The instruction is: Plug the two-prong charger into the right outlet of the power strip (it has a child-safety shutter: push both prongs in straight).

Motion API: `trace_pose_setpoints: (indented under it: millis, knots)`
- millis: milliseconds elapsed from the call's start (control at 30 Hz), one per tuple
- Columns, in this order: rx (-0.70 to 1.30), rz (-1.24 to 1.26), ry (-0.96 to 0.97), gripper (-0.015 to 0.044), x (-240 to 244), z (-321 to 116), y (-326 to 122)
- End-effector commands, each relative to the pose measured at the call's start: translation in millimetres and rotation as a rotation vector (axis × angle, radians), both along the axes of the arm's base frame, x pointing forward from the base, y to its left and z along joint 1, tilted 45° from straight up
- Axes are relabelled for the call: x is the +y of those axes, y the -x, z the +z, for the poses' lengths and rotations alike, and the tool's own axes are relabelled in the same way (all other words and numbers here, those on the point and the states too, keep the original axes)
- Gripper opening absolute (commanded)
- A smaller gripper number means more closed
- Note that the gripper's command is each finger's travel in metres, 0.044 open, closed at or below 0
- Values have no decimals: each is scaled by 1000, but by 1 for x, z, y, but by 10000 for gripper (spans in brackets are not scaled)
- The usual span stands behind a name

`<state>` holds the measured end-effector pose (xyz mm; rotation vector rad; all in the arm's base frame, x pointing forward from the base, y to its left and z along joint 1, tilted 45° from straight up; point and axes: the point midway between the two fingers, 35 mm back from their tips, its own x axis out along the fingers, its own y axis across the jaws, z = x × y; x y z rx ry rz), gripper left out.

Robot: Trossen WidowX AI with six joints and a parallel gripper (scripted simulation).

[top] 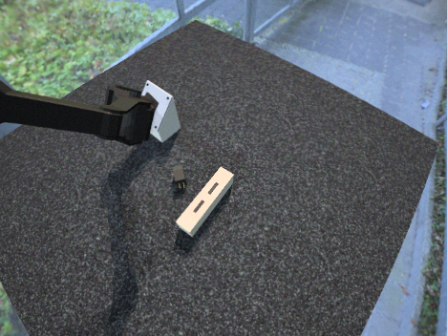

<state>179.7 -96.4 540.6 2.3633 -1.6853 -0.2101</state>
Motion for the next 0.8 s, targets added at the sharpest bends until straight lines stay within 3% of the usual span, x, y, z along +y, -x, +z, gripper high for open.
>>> trace_pose_setpoints:
  millis: [0,767]
  knots:
    - [-4,2,0,426,0,0,0]
    - [-539,198,-22,440,5,28,53]
